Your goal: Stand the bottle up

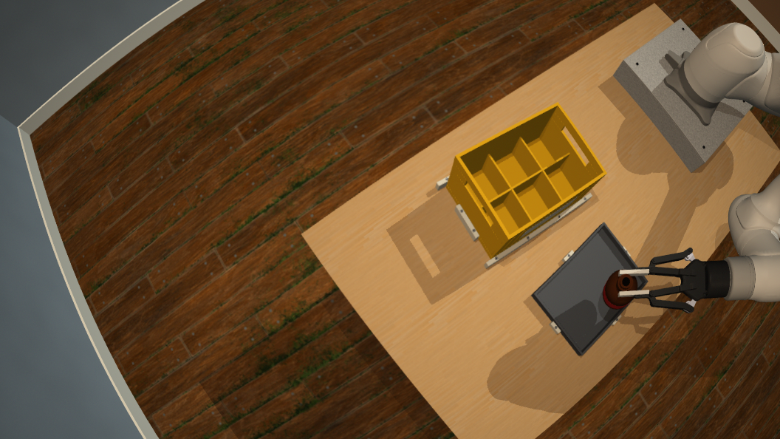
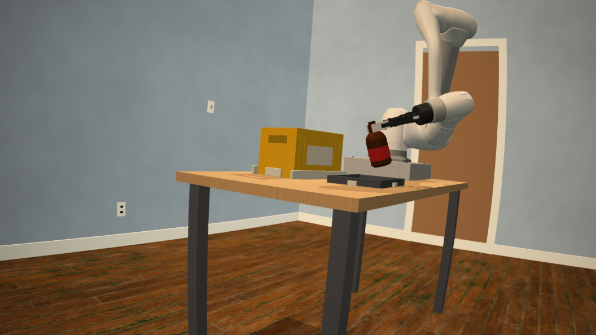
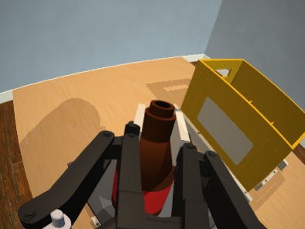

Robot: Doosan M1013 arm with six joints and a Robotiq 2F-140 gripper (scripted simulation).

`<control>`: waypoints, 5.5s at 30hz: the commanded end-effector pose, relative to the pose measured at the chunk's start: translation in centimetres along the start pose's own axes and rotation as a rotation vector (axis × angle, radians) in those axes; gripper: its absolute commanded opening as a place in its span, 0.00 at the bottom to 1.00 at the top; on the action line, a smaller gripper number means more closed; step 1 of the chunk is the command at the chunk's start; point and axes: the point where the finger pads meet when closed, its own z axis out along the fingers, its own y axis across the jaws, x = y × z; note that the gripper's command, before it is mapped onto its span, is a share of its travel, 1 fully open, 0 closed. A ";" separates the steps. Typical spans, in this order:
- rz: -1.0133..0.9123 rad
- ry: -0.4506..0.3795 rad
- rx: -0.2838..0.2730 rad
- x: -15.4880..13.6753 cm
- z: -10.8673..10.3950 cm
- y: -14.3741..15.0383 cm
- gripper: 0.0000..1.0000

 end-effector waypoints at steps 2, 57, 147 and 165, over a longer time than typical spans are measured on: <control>0.001 -0.002 -0.001 -0.6 0.5 0.3 0.10; 0.001 -0.002 -0.001 -4.9 2.1 0.3 0.10; 0.001 -0.002 -0.001 -5.3 2.2 0.3 0.10; 0.001 -0.002 -0.001 -5.3 2.2 0.3 0.10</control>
